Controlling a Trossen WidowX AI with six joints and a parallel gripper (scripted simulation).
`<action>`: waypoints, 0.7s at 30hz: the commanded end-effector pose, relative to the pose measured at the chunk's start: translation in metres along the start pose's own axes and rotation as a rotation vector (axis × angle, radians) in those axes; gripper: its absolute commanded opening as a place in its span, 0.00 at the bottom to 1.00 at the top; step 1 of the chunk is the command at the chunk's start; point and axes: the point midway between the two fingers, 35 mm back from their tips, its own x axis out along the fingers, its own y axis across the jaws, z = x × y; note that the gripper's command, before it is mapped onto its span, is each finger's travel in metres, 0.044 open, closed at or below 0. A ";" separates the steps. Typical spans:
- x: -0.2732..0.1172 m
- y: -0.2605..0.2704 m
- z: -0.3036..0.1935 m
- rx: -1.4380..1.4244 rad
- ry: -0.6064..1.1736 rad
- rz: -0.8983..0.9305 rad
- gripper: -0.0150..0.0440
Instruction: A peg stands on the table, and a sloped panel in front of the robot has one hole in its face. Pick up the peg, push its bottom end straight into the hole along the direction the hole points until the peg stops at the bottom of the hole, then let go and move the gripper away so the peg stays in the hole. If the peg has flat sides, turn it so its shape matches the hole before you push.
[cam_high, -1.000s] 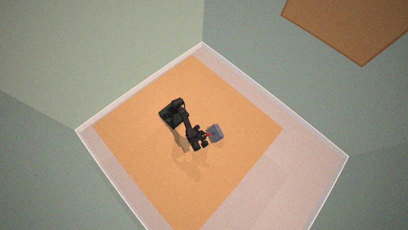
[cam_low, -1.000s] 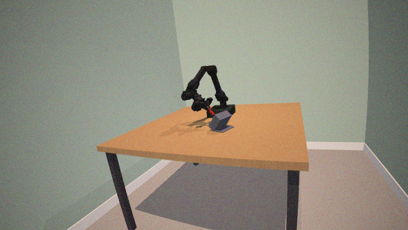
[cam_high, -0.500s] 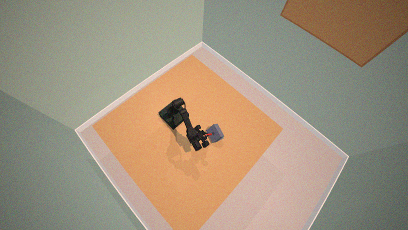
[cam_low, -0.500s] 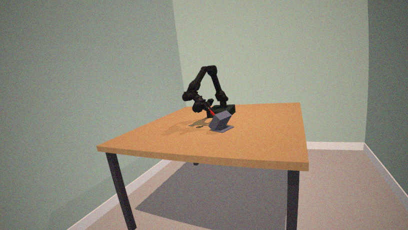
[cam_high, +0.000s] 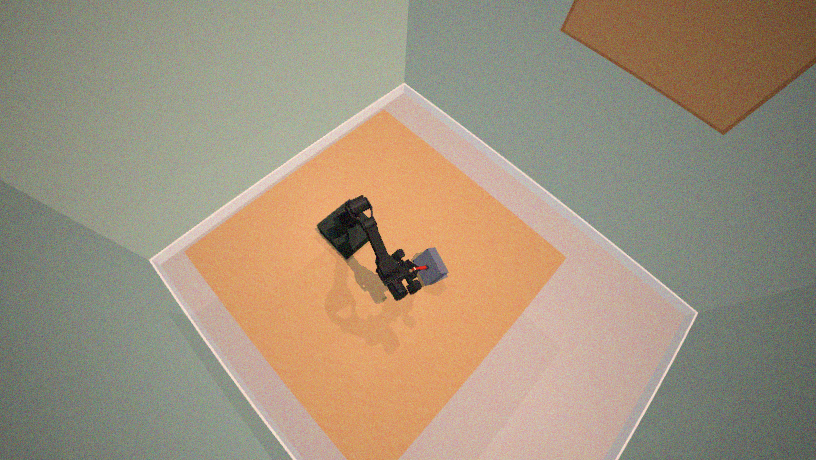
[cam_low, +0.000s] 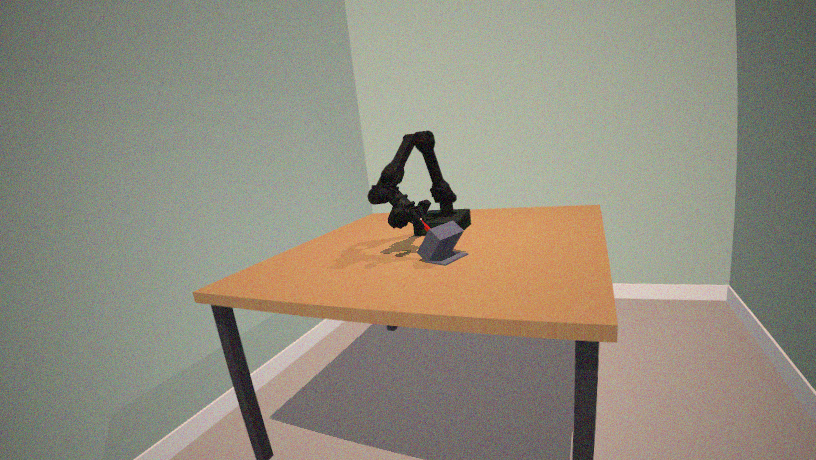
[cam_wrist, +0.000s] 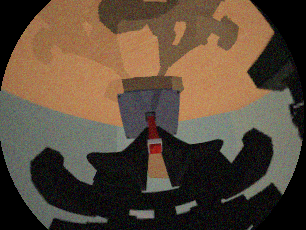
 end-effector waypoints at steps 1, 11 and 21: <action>-0.002 0.001 0.000 -0.001 0.000 0.003 0.25; -0.001 0.001 0.000 -0.001 0.000 0.003 0.25; 0.004 0.000 0.001 -0.001 0.000 0.003 0.25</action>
